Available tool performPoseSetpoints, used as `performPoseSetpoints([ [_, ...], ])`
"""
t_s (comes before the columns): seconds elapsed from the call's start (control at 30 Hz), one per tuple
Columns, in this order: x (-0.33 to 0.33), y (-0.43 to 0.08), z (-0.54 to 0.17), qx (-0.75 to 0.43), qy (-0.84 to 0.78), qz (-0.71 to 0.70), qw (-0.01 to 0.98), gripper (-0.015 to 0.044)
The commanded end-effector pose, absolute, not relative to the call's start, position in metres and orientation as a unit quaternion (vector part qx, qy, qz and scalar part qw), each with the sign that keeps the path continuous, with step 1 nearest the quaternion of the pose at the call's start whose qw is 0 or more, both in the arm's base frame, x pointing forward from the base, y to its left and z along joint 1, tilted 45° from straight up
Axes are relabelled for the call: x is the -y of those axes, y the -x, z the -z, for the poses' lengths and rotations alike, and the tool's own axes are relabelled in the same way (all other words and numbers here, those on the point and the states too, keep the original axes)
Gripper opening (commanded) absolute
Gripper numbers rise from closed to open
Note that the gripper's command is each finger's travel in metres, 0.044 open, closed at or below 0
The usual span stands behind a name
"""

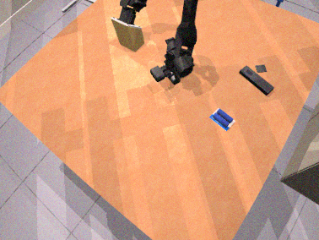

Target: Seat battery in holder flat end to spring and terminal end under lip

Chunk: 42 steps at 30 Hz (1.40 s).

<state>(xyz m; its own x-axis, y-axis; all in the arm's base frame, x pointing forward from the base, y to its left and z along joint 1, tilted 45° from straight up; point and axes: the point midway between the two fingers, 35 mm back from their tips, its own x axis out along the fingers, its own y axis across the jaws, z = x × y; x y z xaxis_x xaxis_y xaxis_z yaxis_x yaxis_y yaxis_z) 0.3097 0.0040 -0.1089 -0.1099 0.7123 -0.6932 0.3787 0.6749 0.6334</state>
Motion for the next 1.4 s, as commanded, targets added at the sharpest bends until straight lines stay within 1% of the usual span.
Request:
performPoseSetpoints([
  [0.0, -0.006, -0.310, 0.109, -0.725, -0.375, -0.150, 0.559, 0.0074],
  [1.37, -0.012, -0.295, 0.104, -0.708, -0.377, -0.136, 0.582, 0.0074],
])
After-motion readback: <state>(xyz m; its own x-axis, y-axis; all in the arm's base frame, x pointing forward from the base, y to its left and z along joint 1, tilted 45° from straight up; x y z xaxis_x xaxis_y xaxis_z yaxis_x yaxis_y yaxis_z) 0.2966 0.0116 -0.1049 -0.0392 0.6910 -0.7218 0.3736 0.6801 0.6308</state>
